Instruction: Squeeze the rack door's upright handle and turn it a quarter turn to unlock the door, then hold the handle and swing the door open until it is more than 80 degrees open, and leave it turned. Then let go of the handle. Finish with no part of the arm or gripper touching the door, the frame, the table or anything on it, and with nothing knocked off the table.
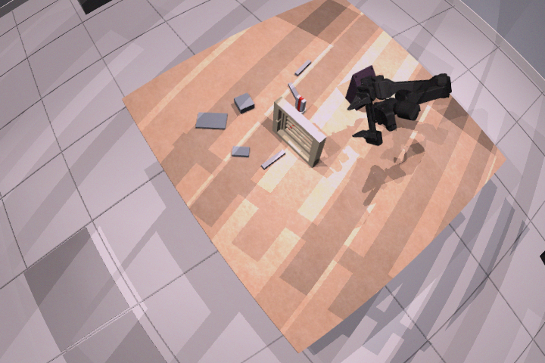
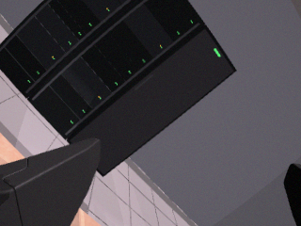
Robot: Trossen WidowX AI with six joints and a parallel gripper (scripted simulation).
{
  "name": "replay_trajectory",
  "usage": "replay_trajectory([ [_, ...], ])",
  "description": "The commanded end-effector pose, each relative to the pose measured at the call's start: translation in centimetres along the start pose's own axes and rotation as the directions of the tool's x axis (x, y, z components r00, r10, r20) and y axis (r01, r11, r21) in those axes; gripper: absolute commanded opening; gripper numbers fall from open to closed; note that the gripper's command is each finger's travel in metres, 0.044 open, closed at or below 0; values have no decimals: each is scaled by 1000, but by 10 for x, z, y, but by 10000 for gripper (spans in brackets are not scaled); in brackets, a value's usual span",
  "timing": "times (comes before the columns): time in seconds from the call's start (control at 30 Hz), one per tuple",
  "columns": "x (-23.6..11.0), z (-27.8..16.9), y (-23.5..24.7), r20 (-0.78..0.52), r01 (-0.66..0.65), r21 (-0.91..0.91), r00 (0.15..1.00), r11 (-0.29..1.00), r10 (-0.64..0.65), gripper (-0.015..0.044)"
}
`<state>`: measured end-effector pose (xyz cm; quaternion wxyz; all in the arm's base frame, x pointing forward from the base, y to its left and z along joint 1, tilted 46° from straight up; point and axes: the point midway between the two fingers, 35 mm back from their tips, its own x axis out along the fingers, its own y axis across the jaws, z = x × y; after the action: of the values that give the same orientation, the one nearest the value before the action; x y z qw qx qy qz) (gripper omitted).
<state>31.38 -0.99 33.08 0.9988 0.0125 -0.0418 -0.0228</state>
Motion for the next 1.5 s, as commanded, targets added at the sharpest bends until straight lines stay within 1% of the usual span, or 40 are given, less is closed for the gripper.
replay_trajectory([
  [0.0, 1, -1, 0, -4, 0, -2, 1000, 1000, 0, 374],
  [0.1, 9, -11, -2, -66, -5, -31, 998, 1000, 3, 295],
  [0.13, 12, -15, -3, -92, -8, -42, 996, 999, 4, 290],
  [0.37, 32, -46, -10, -274, -45, -109, 962, 993, 14, 290],
  [0.63, 47, -83, -19, -467, -113, -149, 884, 982, 30, 290],
  [1.03, 52, -141, -40, -712, -231, -123, 698, 965, 76, 290],
  [1.47, 47, -189, -53, -875, -337, 12, 452, 942, 172, 290],
])
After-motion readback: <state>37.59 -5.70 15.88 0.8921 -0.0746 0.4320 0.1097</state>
